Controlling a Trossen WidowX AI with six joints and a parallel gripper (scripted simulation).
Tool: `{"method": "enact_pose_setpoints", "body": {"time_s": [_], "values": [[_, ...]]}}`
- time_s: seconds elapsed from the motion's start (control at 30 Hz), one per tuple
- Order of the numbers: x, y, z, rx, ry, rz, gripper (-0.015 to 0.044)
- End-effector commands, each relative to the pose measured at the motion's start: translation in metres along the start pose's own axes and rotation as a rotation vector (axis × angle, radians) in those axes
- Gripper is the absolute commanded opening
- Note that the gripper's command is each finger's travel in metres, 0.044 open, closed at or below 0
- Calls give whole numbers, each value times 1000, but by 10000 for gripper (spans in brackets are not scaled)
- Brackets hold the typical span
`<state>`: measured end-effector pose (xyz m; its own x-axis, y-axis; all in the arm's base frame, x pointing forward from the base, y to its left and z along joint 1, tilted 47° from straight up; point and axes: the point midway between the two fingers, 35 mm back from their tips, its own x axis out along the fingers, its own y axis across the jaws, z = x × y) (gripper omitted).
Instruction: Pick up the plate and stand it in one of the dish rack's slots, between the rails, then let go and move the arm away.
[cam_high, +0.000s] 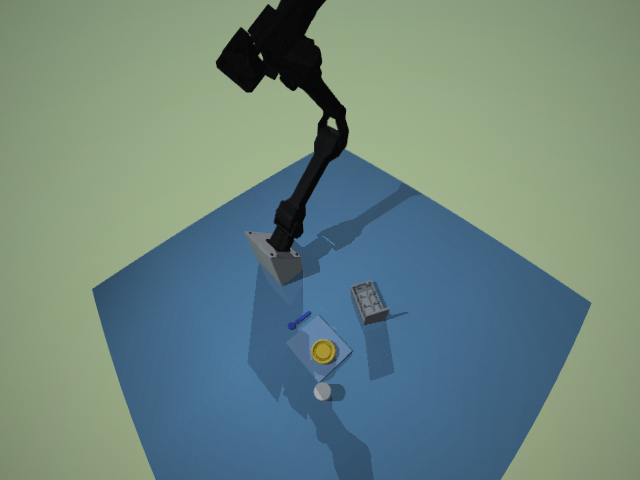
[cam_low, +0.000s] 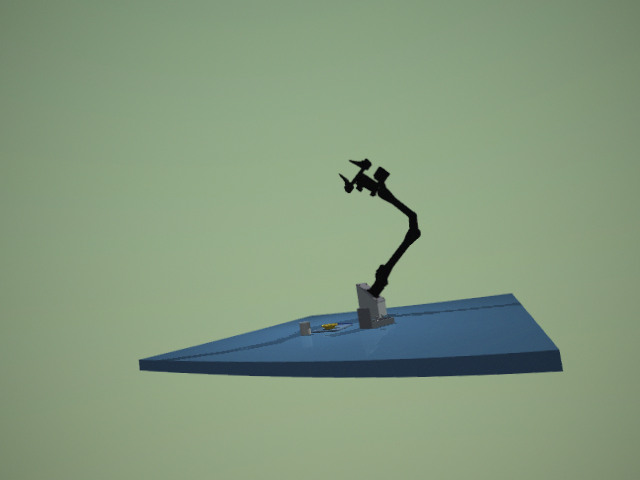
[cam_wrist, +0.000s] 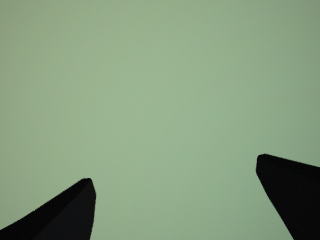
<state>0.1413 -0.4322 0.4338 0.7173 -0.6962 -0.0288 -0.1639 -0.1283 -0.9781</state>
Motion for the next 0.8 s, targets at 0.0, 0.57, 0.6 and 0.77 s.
{"method": "enact_pose_setpoints", "body": {"time_s": [0.0,0.57,0.6,0.77], "values": [[17,21,13,94,-46,59,400],[73,117,97,468,-231,387,400],[75,123,101,490,-237,409,400],[83,150,125,595,-259,522,400]]}}
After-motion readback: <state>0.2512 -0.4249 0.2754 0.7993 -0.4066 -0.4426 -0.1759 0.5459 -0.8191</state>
